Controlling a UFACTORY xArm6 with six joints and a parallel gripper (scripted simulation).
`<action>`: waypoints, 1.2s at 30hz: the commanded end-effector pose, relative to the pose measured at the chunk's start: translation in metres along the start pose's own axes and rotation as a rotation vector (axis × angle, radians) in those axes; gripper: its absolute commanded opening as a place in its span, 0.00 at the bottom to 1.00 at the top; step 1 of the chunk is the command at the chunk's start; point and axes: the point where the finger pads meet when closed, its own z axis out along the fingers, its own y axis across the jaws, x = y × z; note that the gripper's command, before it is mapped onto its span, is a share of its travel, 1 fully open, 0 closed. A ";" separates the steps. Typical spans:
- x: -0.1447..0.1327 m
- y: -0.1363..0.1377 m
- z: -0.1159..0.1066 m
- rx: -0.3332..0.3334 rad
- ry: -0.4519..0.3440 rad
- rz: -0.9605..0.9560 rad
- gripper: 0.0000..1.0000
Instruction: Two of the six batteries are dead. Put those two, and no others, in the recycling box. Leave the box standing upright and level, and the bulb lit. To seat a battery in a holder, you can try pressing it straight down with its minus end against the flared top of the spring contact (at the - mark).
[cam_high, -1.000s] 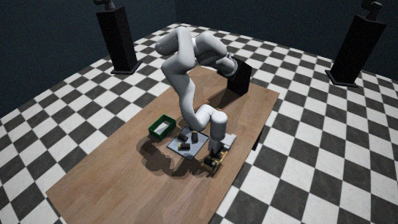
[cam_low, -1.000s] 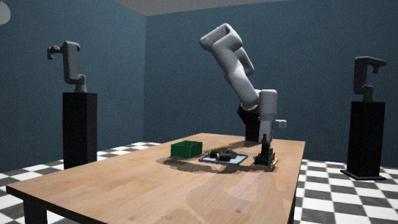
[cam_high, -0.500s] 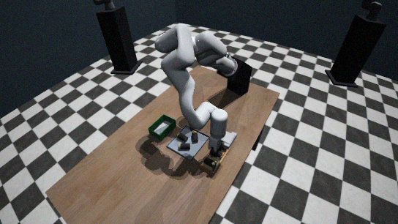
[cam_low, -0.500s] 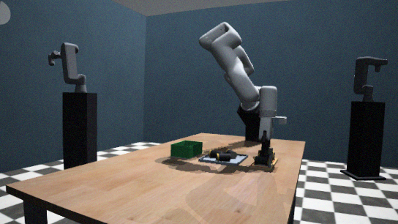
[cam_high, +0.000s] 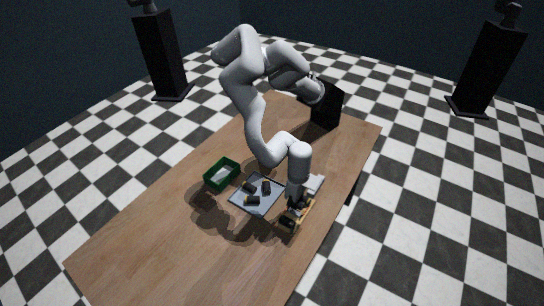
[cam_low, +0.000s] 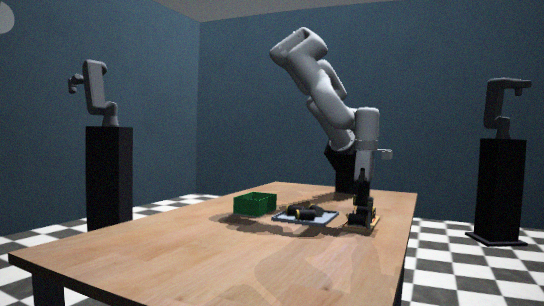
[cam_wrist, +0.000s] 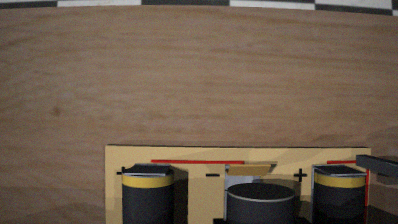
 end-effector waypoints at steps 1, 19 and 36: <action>0.001 0.002 -0.041 -0.003 0.003 0.002 0.28; -0.014 -0.002 -0.069 -0.003 0.003 0.002 0.28; -0.132 -0.032 -0.068 -0.003 0.003 0.002 0.28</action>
